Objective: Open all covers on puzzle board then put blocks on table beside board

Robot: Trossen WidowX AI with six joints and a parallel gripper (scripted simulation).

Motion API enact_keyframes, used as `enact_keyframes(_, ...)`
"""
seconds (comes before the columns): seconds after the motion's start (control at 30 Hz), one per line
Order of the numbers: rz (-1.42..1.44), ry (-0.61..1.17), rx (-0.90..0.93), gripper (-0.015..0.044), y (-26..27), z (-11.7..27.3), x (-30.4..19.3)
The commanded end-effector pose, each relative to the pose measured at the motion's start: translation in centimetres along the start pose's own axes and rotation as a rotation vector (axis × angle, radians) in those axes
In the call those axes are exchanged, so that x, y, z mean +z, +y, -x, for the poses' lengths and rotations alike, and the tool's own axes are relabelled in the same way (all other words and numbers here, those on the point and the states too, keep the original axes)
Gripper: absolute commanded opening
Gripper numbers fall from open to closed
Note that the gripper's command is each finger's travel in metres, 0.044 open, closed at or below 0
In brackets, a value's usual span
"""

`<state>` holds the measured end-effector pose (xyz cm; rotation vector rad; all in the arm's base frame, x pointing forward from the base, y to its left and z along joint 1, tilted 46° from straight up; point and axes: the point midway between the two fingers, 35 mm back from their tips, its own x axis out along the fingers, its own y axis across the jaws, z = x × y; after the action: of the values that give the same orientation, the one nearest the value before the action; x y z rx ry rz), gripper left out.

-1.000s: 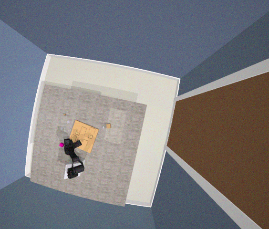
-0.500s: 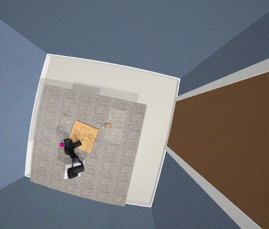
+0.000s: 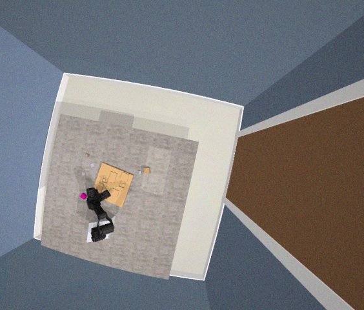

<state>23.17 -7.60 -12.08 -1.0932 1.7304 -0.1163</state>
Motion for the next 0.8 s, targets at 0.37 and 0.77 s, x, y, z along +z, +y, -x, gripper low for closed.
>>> enact_keyframes(0.37, 0.002, 0.005, 0.002, 0.0, -0.1, 0.9, 0.1)
enact_keyframes(0.77, 0.004, 0.004, 0.005, 0.0144, -0.2, 5.2, 0.4)
